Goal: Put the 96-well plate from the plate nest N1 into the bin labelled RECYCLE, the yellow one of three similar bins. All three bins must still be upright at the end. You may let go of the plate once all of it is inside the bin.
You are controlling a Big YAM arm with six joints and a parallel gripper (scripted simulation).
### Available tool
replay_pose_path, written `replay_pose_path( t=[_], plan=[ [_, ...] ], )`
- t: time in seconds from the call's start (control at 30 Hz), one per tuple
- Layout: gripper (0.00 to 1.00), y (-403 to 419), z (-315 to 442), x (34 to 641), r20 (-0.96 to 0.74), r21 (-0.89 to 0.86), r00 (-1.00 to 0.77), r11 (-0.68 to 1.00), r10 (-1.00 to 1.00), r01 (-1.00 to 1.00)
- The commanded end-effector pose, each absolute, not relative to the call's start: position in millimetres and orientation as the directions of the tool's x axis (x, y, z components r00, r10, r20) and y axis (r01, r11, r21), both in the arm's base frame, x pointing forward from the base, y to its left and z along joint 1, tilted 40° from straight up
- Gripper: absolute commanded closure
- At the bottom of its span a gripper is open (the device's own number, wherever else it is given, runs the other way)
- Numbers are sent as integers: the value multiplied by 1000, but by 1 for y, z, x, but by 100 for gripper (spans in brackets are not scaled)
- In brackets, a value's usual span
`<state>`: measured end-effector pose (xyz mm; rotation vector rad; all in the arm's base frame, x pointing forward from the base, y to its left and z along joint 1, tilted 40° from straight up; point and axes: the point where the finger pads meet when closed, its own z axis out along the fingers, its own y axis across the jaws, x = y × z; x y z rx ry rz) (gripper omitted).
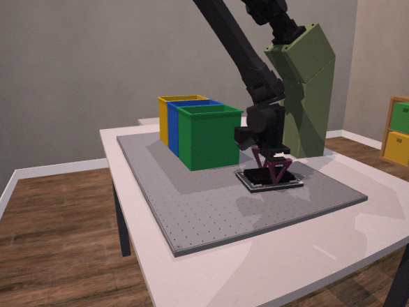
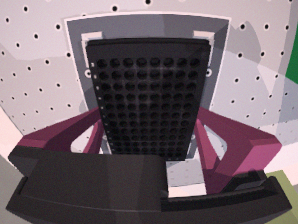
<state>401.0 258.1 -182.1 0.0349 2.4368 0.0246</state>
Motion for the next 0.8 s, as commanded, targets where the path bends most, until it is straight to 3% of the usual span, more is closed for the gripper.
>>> replay_pose_path(
  t=[0.0, 0.77],
  plan=[
    [100, 256, -182, 396, -645, 18, -764, 1000, 20, 11],
    [100, 259, -176, 388, -646, 9, -763, 1000, -3, -12]
  ],
)
